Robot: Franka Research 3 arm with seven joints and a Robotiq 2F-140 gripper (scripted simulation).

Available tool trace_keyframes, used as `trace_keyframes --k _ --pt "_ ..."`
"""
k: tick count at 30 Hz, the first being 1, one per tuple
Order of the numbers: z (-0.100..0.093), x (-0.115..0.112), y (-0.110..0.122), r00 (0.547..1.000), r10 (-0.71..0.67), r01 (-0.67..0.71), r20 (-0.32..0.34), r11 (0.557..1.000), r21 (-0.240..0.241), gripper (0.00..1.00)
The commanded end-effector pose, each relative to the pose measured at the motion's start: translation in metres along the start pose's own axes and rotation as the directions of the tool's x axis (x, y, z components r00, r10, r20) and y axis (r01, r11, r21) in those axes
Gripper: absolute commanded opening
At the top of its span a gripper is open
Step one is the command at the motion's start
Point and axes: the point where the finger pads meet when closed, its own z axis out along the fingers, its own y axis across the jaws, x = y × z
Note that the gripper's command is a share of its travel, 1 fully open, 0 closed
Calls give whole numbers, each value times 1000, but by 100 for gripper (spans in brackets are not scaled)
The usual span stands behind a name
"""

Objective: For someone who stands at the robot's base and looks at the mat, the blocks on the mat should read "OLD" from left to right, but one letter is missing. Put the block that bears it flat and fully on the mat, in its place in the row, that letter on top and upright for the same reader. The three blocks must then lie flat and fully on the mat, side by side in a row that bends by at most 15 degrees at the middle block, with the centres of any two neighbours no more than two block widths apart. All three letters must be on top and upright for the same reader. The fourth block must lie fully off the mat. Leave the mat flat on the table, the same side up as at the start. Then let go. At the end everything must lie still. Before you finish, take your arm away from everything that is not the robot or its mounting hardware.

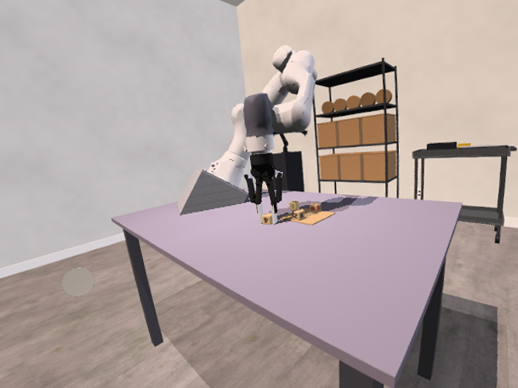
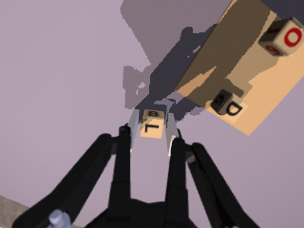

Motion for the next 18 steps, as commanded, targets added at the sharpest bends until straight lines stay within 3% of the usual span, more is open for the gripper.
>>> trace_keyframes --k 1,9,10,18 --pt "1 -1 1 1000 -3 3 2 1000 -2 28" --pt "1 -1 1 1000 -3 3 2 1000 -2 28" --pt "1 -1 1 1000 -3 3 2 1000 -2 16" --pt "1 -1 1 1000 -3 3 2 1000 -2 16"
